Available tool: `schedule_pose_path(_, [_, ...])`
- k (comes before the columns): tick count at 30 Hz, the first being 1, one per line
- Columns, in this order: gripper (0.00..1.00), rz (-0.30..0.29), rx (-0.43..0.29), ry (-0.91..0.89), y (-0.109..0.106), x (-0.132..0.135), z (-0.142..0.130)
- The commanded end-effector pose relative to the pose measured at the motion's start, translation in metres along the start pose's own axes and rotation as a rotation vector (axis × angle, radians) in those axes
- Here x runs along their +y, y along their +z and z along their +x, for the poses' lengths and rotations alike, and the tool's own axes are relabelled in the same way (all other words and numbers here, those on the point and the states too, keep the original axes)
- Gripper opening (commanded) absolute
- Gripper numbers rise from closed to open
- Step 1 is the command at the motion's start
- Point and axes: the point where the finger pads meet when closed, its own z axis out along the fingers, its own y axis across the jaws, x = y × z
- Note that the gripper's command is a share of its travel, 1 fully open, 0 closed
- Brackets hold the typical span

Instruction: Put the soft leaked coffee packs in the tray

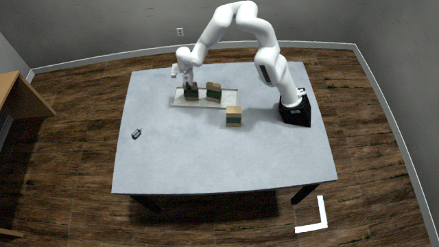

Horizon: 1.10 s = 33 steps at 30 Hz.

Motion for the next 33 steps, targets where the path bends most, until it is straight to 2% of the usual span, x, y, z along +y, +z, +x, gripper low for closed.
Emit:
schedule_pose_path(1, [0.83, -0.001, 0.004, 0.000, -0.002, 0.000, 0.002])
schedule_pose_path(11, [0.83, -0.001, 0.004, 0.000, -0.005, 0.000, 0.002])
schedule_pose_path(13, [0.83, -0.001, 0.004, 0.000, -0.024, 0.000, 0.002])
schedule_pose_path(16, [0.83, -0.001, 0.004, 0.000, -0.066, 0.000, 0.001])
schedule_pose_path(17, [0.83, -0.001, 0.004, 0.000, -0.066, 0.000, 0.001])
schedule_pose_path(19, [0.83, -0.001, 0.004, 0.000, -0.083, 0.000, 0.001])
schedule_pose_path(33, [0.83, -0.001, 0.004, 0.000, -0.087, 0.000, 0.001])
